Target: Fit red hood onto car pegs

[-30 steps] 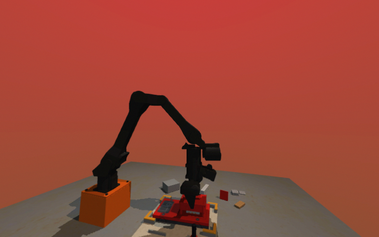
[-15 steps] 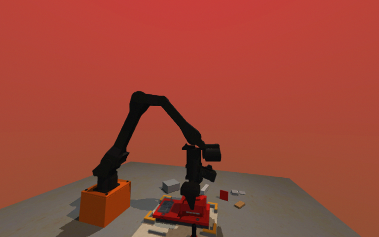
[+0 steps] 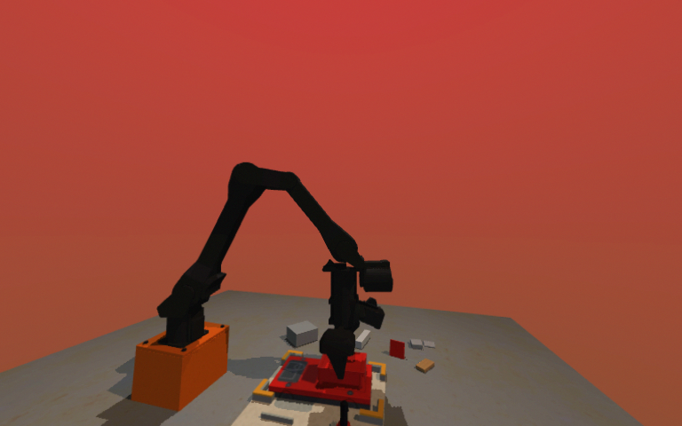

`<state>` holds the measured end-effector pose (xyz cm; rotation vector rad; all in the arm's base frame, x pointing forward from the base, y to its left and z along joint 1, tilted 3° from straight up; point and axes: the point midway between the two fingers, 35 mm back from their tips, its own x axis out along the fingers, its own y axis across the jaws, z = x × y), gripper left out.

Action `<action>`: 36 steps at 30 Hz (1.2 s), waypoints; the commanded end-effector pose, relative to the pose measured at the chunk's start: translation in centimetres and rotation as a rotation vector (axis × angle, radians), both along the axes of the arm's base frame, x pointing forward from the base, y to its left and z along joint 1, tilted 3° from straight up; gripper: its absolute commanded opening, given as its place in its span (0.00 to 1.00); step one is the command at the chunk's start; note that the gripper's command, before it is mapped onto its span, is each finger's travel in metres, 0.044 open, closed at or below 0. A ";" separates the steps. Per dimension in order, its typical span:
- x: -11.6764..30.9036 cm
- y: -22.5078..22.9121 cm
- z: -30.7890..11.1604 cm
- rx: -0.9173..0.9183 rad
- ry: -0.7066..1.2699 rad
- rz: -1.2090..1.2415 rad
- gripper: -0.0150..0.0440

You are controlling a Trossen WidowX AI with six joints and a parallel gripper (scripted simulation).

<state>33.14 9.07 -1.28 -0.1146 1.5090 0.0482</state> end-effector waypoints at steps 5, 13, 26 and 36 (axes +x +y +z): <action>0.0 -0.1 -0.5 -0.001 0.002 -0.001 0.25; 0.0 0.0 -0.3 0.000 0.000 -0.001 0.25; 0.0 0.0 -0.4 0.000 0.001 -0.001 0.83; 0.1 0.1 1.0 0.000 0.002 -0.001 1.00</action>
